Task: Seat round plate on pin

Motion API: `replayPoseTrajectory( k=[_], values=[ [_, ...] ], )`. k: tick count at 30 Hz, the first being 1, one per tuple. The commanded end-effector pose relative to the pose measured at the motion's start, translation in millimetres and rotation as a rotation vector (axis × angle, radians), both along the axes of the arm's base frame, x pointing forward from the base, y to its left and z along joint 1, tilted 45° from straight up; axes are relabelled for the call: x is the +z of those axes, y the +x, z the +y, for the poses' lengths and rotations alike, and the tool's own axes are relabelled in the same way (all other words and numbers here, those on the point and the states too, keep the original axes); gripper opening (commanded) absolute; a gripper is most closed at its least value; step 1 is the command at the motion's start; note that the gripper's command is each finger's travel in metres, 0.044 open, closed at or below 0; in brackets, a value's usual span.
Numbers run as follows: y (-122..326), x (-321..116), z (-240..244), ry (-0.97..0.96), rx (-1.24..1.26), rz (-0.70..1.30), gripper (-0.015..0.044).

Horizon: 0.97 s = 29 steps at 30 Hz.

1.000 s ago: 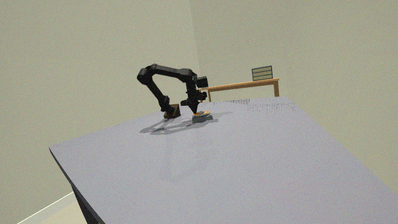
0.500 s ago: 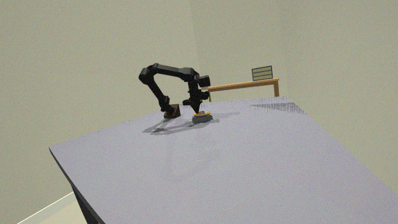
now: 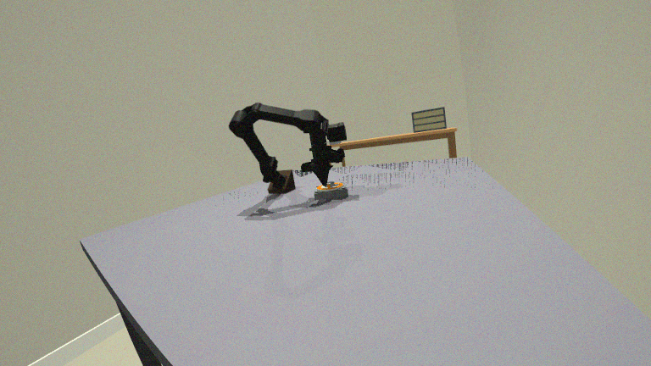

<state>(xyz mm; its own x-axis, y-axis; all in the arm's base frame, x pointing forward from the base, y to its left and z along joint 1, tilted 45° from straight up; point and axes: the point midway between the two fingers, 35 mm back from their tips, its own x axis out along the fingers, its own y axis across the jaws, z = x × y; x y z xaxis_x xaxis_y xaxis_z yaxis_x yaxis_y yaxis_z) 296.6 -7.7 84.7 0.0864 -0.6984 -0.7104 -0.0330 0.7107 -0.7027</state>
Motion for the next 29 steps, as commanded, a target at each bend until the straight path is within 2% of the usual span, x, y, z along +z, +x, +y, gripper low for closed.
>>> replayPoseTrajectory(
  k=[1, 9, 29],
  values=[
    [1, 7, 7, 0.000, 0.002, -0.008, 0.0000],
    [-4, 33, 31, 0.001, 0.002, -0.007, 0.0000],
    [-3, 29, 27, -0.004, 0.007, -0.006, 0.0000]
  ],
)
